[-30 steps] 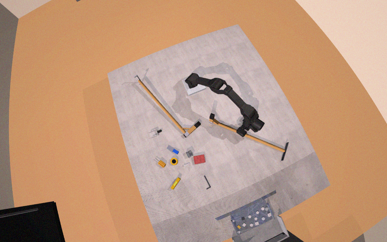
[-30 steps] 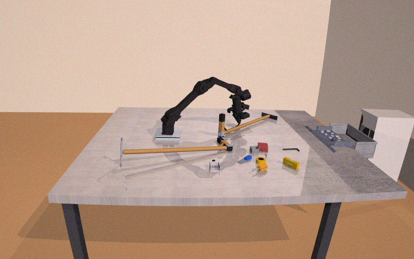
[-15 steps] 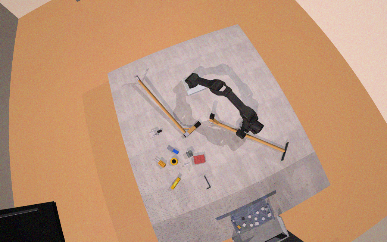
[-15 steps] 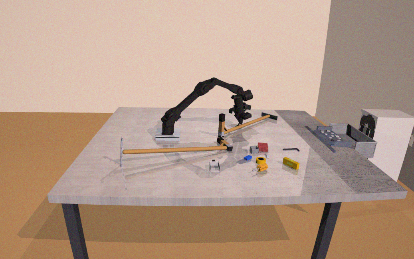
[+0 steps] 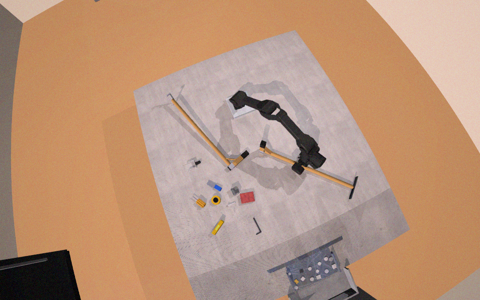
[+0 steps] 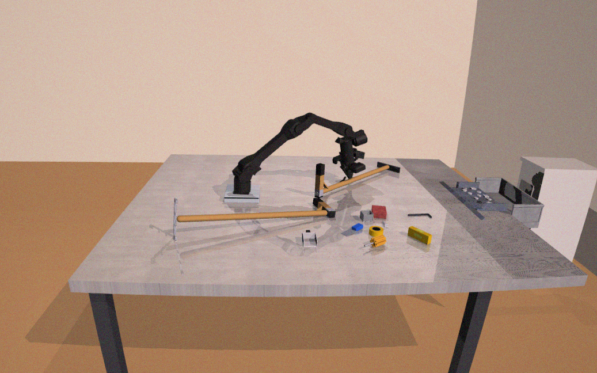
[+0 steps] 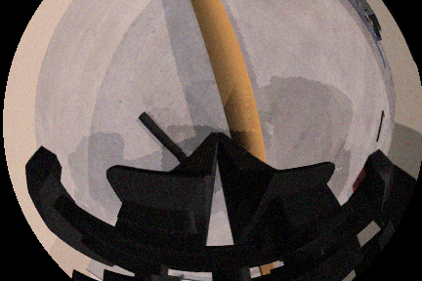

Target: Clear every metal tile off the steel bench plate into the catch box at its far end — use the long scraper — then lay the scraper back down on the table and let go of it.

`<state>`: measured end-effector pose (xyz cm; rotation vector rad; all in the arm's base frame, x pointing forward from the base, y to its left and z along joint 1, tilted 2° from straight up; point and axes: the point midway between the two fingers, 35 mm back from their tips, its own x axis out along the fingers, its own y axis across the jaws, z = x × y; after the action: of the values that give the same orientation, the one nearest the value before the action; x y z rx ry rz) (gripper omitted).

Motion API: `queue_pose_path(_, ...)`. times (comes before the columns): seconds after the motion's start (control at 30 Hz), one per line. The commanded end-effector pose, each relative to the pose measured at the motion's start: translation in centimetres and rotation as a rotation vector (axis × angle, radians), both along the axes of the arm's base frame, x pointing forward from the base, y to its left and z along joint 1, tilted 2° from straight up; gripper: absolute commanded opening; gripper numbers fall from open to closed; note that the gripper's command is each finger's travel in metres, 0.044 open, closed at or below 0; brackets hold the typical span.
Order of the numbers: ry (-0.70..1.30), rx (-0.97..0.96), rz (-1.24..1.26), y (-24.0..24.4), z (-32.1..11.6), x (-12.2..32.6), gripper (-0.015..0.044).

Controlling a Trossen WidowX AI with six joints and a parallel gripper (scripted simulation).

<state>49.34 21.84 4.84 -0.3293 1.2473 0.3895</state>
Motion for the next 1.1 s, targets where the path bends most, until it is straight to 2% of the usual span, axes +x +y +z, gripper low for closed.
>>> queue_pose_path(0.0, 0.005, 0.0, 0.004, -0.2, -0.3, 0.2, 0.0)
queue_pose_path(1.07, -0.011, 0.003, 0.004, -2.5, -0.2, 2.4, 0.0)
